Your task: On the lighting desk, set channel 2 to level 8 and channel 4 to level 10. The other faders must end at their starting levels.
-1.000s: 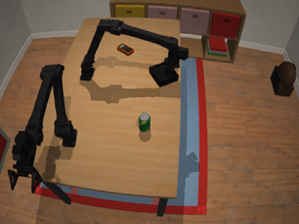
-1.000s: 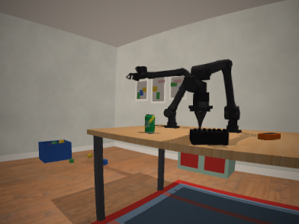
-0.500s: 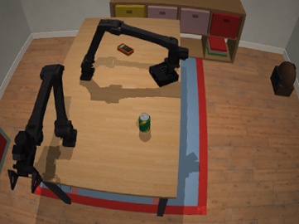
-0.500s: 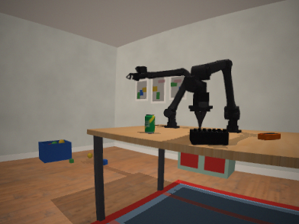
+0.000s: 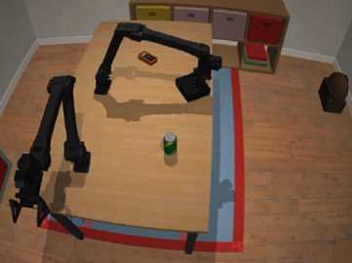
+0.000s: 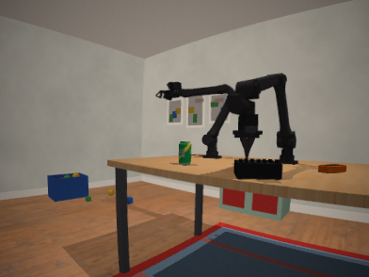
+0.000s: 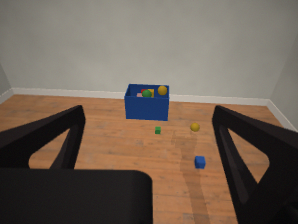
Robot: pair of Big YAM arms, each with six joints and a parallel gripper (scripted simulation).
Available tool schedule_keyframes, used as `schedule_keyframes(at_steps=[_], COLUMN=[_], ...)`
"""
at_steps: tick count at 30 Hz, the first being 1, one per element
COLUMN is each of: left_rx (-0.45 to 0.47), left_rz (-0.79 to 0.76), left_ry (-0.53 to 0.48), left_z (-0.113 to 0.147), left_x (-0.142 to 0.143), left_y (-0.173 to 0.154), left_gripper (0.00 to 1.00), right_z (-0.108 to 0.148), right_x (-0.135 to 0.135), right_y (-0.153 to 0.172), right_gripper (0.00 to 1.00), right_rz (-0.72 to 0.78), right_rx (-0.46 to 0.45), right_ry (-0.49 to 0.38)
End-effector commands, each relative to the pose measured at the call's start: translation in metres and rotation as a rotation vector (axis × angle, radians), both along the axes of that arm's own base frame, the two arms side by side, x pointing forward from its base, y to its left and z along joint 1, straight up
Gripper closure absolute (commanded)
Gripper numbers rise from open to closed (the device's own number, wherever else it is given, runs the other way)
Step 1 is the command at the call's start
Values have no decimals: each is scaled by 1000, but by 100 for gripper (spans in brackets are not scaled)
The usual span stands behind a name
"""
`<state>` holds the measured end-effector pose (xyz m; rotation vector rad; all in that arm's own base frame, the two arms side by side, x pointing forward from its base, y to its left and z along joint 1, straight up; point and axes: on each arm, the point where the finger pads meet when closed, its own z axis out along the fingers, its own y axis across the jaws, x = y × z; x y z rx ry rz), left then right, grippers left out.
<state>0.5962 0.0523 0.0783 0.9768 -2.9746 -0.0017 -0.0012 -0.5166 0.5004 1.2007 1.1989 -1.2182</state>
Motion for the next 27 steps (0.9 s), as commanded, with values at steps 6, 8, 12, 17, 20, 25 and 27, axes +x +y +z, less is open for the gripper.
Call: schedule_keyframes(at_steps=[6,8,12,17,20,25,27], left_rx=[12,12,12,12,12,12,12], left_rz=[19,19,19,19,19,19,19], left_ry=[-110,-110,-110,-110,-110,-110,-110], left_z=[45,45,45,45,45,45,45], left_x=[26,26,26,26,26,26,26], left_y=[6,6,6,6,6,6,6], left_gripper=[100,100,100,100,100,100,100], right_z=[-9,-9,-9,-9,-9,-9,-9], right_x=[3,3,3,3,3,3,3], right_y=[-7,-7,-7,-7,-7,-7,-7], right_gripper=[0,0,0,0,0,0,0], right_rz=[8,8,8,8,8,8,8], right_rx=[8,8,8,8,8,8,8], right_ry=[-5,-5,-5,-5,-5,-5,-5])
